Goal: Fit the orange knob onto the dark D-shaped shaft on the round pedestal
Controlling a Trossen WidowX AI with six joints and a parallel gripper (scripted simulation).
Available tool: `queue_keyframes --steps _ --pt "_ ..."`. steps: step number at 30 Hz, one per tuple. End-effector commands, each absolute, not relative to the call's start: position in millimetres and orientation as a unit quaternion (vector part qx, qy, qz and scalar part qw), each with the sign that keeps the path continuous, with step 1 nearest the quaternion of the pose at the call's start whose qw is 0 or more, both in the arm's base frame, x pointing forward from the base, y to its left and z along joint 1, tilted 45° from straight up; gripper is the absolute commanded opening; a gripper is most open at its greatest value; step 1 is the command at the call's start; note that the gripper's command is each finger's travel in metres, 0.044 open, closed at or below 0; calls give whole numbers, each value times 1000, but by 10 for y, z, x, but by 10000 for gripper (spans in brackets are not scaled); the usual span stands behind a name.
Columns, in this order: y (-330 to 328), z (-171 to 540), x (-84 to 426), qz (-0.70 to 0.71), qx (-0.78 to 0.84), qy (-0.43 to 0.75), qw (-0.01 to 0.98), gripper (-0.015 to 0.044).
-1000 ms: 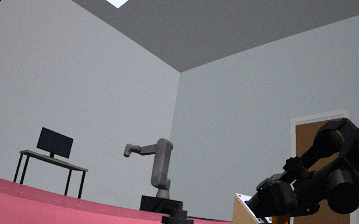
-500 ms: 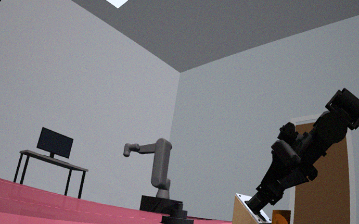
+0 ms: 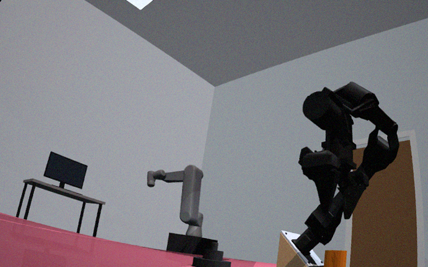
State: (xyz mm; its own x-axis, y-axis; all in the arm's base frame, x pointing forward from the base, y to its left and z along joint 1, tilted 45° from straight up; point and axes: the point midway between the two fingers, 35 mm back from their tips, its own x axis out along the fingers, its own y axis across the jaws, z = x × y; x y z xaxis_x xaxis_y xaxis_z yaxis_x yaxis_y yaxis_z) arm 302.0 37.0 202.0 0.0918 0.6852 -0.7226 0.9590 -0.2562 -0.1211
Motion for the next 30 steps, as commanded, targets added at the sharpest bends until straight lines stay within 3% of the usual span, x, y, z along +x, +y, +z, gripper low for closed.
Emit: queue_keyframes --steps 1,6,14,21,30 --pt "374 2043 3026 -336 717 579 193 440" --pt "374 2042 3026 -317 711 590 217 440" --pt "378 2039 3027 -69 575 666 471 440" --pt "381 2036 3028 157 385 651 635 440" --pt "382 2036 3028 178 364 645 648 440"
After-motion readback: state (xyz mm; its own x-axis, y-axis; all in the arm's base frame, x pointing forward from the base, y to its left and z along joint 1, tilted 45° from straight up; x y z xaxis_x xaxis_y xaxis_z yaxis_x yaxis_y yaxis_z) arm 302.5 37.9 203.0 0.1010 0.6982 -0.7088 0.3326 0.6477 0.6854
